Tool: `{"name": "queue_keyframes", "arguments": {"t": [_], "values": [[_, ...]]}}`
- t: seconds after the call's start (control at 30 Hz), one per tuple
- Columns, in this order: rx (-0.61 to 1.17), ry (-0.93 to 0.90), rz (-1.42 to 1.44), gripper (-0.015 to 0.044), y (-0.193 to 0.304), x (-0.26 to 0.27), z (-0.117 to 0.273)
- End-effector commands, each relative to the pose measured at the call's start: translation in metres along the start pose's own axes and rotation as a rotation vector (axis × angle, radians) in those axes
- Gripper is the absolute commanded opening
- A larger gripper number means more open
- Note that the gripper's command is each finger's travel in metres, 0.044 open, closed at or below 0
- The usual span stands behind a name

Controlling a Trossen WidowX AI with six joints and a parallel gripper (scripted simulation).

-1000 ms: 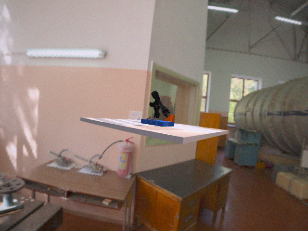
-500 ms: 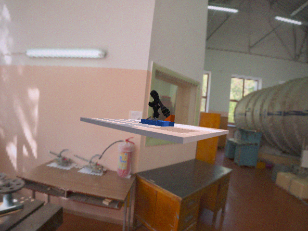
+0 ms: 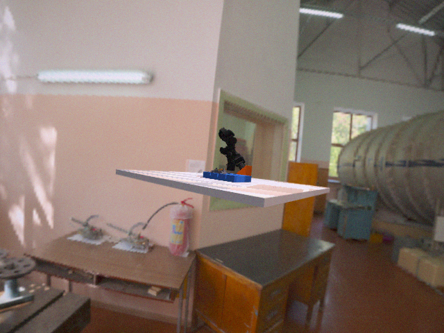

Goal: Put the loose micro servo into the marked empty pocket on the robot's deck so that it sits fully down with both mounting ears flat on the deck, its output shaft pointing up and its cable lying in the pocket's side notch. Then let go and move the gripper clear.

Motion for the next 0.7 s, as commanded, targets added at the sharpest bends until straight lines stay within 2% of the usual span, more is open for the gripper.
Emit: {"name": "queue_keyframes", "arguments": {"t": [0.0, 0.43, 0.67], "values": [[0.009, -0.008, -0.008, 0.0, 0.018, 0.003, 0.003], [0.013, -0.009, -0.009, 0.0, 0.082, 0.009, 0.004], [0.012, -0.01, 0.046, 0.0, 0.085, 0.009, 0.004]]}}
Point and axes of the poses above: the point midway between the two fingers, 35 mm back from their tips, its own z axis back along the fingers, its own x axis across the jaws, y = z × x, the point moved 7 cm from there along z, back along the fingers, and after that the axes turned 12 degrees about -z, right-handed, at the moved point
